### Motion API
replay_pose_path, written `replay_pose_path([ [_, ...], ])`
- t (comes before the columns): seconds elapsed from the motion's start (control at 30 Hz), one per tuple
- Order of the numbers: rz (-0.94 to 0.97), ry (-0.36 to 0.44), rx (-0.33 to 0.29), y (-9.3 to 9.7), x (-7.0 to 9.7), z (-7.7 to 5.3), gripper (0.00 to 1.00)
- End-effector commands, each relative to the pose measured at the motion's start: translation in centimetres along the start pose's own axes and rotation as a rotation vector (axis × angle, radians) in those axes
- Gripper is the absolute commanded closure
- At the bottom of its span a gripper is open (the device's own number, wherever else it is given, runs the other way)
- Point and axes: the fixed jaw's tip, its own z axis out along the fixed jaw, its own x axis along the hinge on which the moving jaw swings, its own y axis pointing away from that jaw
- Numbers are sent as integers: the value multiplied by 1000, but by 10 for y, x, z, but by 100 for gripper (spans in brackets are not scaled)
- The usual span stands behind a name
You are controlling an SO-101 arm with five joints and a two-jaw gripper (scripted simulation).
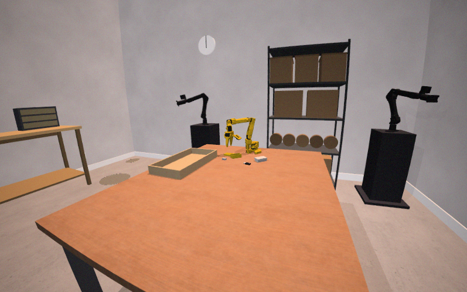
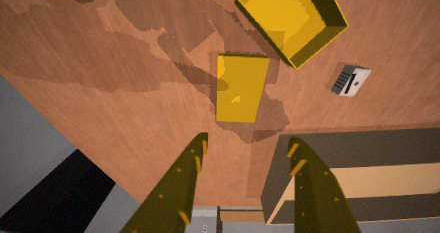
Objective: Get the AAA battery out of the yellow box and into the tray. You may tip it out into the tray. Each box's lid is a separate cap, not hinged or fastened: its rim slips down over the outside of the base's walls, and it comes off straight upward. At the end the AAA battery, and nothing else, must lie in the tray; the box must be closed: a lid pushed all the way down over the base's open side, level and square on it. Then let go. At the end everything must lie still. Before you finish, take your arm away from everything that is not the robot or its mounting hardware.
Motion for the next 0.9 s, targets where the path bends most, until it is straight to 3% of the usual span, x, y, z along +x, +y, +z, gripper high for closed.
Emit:
replay_pose_path([
  [0.0, -2, 29, 23, -1, 3, -6, 69],
  [0.47, -2, 29, 23, 0, 3, -5, 69],
  [0.87, -2, 29, 24, -2, 5, 8, 69],
])
